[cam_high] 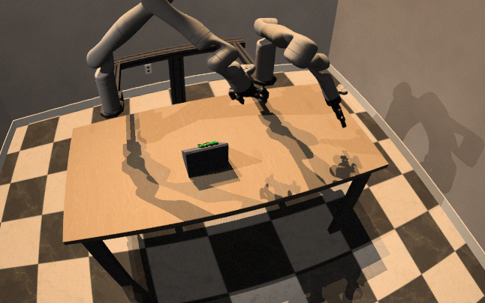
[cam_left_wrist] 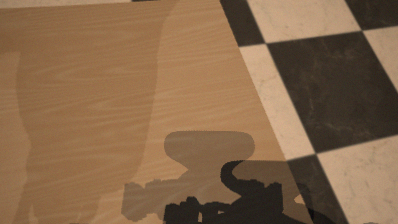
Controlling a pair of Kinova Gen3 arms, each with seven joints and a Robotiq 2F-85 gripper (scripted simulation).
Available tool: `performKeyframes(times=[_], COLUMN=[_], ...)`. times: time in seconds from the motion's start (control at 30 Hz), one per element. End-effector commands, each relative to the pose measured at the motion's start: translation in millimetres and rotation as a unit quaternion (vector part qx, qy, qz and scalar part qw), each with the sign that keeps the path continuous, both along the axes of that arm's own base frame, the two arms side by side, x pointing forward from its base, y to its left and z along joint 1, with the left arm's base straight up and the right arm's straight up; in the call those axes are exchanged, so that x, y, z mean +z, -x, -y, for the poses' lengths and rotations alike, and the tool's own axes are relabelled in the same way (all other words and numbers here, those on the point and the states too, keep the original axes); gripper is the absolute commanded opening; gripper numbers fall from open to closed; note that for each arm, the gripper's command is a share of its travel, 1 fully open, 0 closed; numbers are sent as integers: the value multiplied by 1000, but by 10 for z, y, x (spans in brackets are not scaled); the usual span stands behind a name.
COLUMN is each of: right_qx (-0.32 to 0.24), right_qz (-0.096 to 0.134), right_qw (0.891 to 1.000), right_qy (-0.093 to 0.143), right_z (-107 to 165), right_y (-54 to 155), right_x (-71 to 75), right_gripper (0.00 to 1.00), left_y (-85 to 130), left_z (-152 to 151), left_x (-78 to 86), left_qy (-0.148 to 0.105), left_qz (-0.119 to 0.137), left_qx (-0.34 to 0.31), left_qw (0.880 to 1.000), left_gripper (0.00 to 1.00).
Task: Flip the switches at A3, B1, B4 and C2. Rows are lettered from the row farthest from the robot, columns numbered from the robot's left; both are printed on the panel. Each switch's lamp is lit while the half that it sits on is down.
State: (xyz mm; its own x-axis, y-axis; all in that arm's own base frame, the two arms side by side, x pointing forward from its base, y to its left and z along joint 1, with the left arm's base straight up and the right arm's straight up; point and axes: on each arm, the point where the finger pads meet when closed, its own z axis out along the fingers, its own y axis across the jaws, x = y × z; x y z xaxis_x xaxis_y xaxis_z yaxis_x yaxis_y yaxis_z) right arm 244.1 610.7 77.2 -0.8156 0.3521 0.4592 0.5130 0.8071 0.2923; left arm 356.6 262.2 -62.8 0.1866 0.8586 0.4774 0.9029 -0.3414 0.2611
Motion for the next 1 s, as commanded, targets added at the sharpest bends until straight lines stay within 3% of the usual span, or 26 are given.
performKeyframes(times=[0.0, 0.97], right_qx=[0, 0], right_qz=[1, 1], right_qw=[1000, 1000], right_qy=[-1, -1], right_z=[-6, -6], right_y=[-3, -3], right_x=[14, 14], right_gripper=[1000, 1000], left_y=[-5, 29], left_z=[-2, -101], left_x=[7, 8], left_qy=[0, 2], left_qz=[1, 4], left_qx=[0, 24], left_qw=[1000, 1000], left_gripper=[1000, 1000])
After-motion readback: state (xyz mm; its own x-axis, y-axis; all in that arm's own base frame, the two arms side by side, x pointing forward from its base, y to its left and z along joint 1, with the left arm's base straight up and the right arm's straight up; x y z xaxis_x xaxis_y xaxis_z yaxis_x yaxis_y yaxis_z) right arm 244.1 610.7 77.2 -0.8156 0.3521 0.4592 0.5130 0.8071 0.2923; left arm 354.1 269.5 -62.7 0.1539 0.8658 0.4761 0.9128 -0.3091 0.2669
